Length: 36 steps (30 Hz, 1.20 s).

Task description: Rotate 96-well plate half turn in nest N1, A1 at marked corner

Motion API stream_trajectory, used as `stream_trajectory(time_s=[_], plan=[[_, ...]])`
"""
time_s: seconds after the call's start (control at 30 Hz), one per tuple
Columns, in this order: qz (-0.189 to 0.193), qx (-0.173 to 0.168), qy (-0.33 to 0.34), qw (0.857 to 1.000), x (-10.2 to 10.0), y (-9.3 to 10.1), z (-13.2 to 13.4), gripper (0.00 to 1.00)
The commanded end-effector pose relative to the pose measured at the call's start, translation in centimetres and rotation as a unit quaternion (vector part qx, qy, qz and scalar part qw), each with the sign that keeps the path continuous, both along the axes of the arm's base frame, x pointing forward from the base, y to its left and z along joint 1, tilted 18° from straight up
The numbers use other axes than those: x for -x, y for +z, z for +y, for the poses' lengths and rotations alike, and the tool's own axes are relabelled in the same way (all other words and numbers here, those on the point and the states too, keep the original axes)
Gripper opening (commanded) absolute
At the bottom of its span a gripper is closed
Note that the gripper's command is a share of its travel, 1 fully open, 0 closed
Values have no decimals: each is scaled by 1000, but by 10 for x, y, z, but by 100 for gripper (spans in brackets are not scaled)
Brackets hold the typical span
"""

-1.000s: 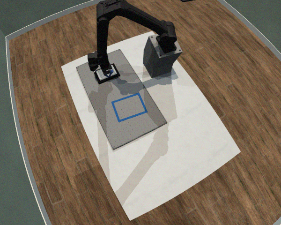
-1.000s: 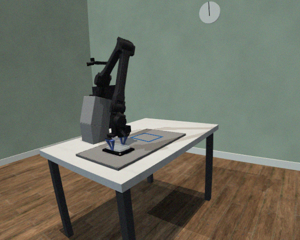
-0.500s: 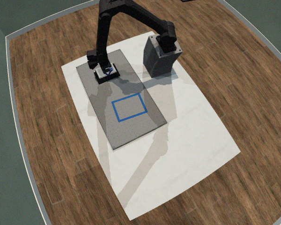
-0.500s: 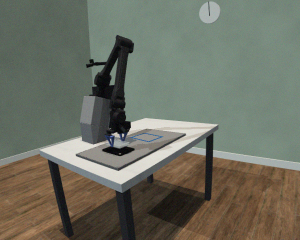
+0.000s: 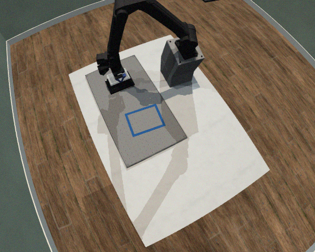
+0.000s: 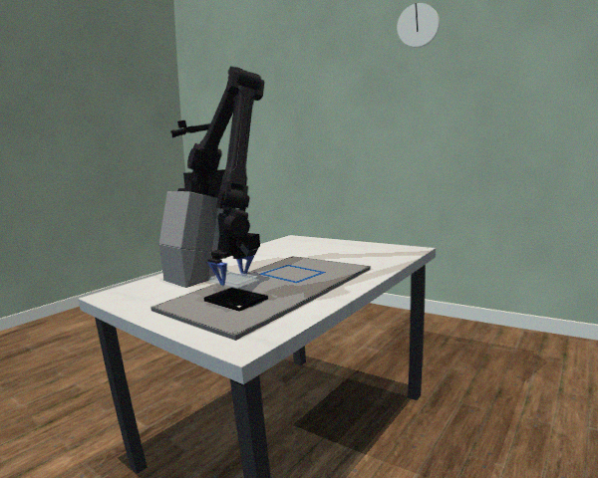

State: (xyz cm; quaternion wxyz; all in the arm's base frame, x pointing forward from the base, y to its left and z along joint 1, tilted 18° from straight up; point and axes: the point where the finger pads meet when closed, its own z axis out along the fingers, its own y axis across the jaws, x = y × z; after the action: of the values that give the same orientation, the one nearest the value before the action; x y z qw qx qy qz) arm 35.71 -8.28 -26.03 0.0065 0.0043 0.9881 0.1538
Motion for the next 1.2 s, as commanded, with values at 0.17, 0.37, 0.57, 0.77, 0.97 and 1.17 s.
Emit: stream_trajectory(time_s=[0.17, 0.37, 0.57, 0.77, 0.97, 1.17], plan=[[-13, 6, -4, 1000, -7, 26, -15, 0], [-13, 6, -4, 1000, -7, 35, -17, 0], [-13, 6, -4, 1000, -6, 41, -20, 0], [-17, 8, -2, 1000, -12, 44, -18, 0], [-17, 8, -2, 1000, -12, 44, -18, 0], [-17, 8, -2, 1000, -12, 44, -18, 0]])
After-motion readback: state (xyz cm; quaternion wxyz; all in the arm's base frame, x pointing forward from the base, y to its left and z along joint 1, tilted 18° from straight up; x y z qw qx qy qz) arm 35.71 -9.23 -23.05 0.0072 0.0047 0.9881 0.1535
